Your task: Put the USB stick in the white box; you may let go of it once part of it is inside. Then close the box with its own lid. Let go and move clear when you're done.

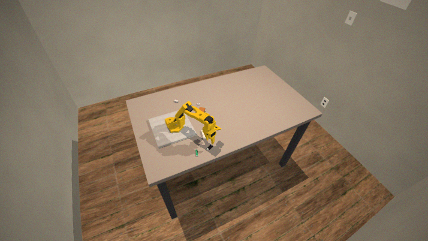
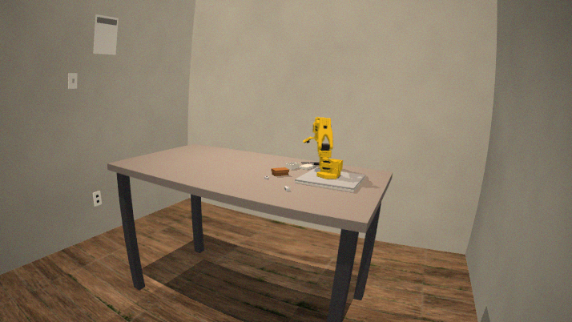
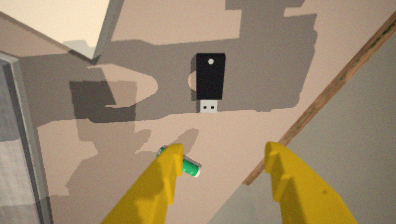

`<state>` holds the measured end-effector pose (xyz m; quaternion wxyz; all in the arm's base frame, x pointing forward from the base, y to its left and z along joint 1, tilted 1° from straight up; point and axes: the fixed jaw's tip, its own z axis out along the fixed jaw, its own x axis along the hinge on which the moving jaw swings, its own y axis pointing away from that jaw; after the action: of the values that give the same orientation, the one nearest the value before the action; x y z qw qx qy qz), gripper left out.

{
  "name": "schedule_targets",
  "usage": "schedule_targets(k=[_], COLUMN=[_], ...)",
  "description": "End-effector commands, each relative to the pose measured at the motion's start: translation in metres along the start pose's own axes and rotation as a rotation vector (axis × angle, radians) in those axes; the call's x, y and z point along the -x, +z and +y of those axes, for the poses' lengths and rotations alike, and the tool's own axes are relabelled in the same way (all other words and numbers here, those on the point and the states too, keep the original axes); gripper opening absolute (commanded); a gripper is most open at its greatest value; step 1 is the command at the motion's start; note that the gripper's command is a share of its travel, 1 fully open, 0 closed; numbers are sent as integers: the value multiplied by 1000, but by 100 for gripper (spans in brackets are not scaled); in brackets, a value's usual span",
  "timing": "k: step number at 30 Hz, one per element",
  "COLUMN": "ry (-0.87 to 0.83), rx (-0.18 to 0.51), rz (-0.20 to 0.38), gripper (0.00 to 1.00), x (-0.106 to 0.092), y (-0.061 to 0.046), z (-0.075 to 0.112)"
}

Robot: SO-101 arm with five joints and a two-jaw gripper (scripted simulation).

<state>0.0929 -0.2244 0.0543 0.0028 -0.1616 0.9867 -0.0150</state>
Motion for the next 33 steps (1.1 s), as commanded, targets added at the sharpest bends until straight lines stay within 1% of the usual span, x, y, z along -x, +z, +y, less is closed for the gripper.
schedule_targets(k=[1, 19, 28, 30, 33], ry=[15, 15, 15, 15, 15], rx=[17, 17, 17, 17, 17], rz=[0, 0, 0, 0, 0], gripper=[20, 20, 20, 20, 20], x=[-1, -1, -1, -1, -1], y=[1, 2, 10, 10, 14], z=[0, 0, 0, 0, -1])
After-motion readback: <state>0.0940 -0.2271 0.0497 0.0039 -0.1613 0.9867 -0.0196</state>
